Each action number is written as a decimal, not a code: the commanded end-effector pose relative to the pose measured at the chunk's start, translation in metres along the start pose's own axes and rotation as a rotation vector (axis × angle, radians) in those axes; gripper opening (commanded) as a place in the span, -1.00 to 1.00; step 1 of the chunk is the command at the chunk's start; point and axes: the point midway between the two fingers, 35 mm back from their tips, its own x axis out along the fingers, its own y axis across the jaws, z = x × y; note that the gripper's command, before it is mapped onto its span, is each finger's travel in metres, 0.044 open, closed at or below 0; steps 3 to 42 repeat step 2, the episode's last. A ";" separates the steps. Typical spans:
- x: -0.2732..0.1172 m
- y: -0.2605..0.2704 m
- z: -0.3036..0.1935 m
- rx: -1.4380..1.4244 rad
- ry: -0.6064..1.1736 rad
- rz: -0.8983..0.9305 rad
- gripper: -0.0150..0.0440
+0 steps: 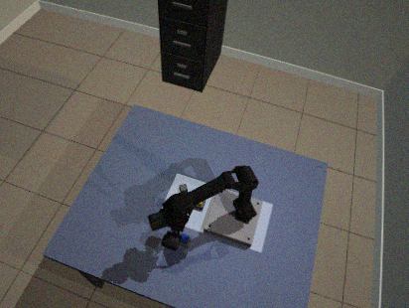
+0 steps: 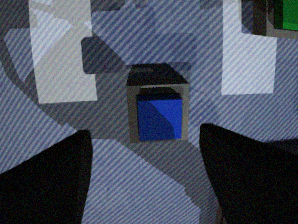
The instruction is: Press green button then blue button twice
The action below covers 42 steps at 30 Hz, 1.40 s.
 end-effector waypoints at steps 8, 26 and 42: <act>-0.011 0.000 0.004 -0.003 0.014 -0.013 0.64; -0.011 0.000 0.004 -0.003 0.014 -0.013 0.64; -0.011 0.000 0.004 -0.003 0.014 -0.013 0.64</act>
